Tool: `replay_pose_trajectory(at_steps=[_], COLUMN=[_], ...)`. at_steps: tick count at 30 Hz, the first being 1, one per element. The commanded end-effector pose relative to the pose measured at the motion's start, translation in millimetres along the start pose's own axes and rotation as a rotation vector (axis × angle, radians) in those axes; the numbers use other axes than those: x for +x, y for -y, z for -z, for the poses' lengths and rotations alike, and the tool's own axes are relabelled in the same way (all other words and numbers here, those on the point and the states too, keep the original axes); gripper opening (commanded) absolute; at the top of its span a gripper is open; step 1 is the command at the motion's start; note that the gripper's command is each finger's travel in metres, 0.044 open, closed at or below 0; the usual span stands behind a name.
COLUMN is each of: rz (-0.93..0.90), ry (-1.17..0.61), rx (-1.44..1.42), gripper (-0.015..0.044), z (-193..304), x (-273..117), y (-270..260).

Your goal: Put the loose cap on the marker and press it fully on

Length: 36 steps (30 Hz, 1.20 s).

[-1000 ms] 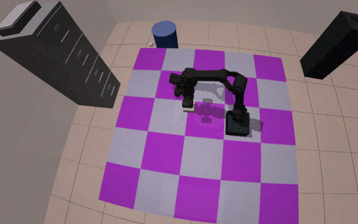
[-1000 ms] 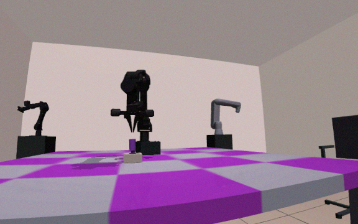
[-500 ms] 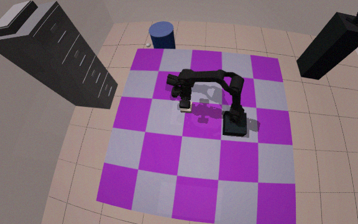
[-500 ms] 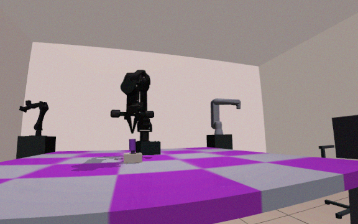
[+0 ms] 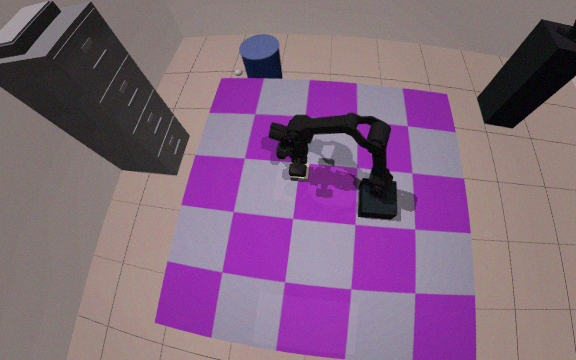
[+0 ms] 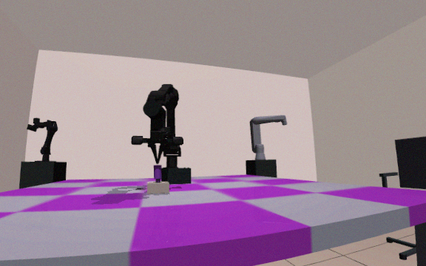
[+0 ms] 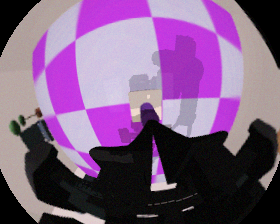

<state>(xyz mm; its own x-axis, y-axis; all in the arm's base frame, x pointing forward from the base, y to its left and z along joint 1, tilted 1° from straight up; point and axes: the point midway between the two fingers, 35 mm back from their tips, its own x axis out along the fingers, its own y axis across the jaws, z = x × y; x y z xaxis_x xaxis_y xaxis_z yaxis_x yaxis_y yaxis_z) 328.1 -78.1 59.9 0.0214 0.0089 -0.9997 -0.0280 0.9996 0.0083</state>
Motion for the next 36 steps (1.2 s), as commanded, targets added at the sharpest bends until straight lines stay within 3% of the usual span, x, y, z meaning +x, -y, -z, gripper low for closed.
replay_pose_trajectory(at_steps=[1,15,22,28,36], rz=[-0.003,0.001,0.001,0.001,0.001], ry=[-0.006,0.005,0.003,0.002,0.002], rx=[0.004,0.000,0.000,0.000,0.000], gripper=[0.0000,0.0000,0.0000,0.0000,0.0210], z=[0.7,-1.5,-1.7,-1.4,-1.4], x=[8.9,5.7,-78.2,-80.6,-80.6], y=[-0.5,0.2,0.4,0.3,0.3])
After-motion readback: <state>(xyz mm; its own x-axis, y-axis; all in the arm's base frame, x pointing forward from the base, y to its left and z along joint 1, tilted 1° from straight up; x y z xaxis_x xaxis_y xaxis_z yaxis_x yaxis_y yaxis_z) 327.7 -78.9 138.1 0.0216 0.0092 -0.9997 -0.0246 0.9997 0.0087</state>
